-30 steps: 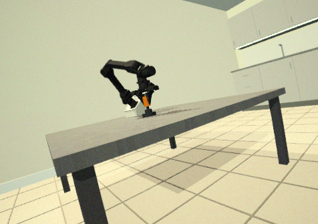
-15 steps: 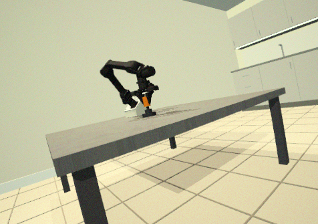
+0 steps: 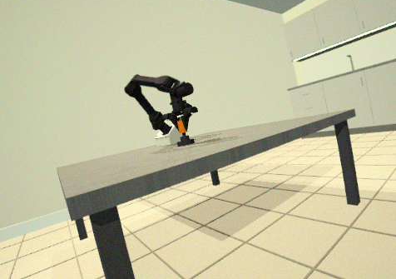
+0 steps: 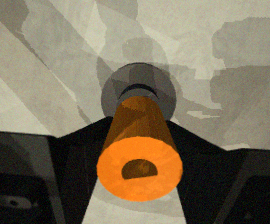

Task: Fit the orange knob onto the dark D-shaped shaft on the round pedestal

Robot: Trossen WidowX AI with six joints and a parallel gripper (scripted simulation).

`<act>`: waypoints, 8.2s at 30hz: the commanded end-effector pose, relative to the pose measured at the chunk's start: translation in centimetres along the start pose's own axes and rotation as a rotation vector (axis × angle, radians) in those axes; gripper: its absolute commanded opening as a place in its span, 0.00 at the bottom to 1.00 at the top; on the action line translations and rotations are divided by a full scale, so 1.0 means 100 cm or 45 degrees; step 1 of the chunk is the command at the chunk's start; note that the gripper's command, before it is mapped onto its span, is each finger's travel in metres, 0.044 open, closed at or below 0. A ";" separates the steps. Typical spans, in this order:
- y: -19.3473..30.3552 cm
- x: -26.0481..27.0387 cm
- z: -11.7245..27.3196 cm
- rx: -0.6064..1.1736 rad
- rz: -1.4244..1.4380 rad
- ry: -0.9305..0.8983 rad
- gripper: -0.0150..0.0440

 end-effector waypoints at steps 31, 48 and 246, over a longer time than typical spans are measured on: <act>0.002 -0.002 0.001 0.003 0.271 0.001 0.25; 0.000 -0.002 0.003 0.003 0.271 0.001 0.25; 0.002 -0.001 0.002 0.003 0.604 0.001 0.25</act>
Point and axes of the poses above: the point midway between the two fingers, 35 mm back from their tips, its own z axis back along the fingers, its own x axis across the jaws, y = z × x, the point moved 3 cm from there along z, back along the fingers, and after that the axes turned 7 degrees about z, right-handed, at the moved point
